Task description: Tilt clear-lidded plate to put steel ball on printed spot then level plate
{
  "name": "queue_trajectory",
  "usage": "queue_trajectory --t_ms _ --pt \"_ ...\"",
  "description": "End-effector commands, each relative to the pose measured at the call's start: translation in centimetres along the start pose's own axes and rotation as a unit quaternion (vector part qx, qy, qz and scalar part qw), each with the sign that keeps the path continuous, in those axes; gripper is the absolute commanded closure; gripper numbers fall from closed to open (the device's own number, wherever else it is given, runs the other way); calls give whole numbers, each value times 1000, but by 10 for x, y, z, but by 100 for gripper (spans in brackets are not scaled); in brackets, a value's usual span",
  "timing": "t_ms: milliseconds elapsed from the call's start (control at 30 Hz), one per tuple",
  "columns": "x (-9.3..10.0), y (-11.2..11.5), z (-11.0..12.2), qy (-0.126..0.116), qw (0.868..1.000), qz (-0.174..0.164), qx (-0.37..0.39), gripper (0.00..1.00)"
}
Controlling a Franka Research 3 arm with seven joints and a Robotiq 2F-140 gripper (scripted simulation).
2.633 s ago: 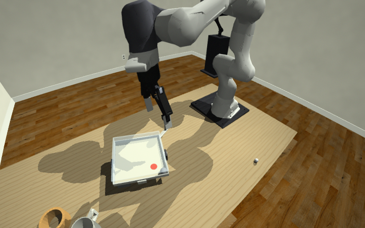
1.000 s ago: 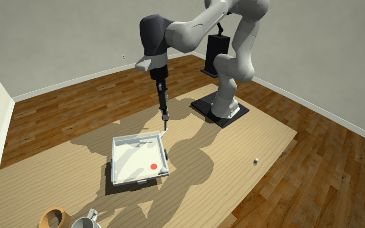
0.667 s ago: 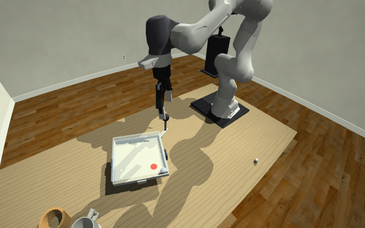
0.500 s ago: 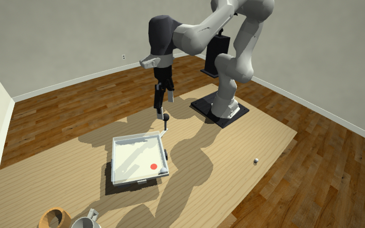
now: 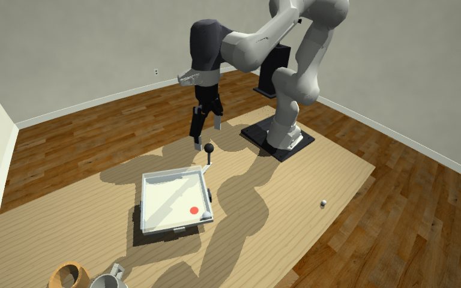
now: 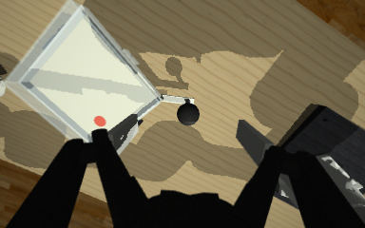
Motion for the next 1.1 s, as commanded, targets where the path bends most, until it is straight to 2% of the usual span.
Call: queue_trajectory --t_ms 0,567,600,1067 --pt "1 -1 -1 -2 1000 4 -29 0" --pt "1 -1 -1 -2 1000 4 -29 0" --pt "1 -1 -1 -2 1000 4 -29 64" --pt "1 -1 -1 -2 1000 4 -29 64"
Point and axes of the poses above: the point where the finger pads meet when closed, its own x axis back along the fingers, its own z axis across the jaws, y = z × x, the point moved 5 cm from there along x, back along the fingers, and after that the axes turned 15 degrees about -x, right-handed, at the moved point
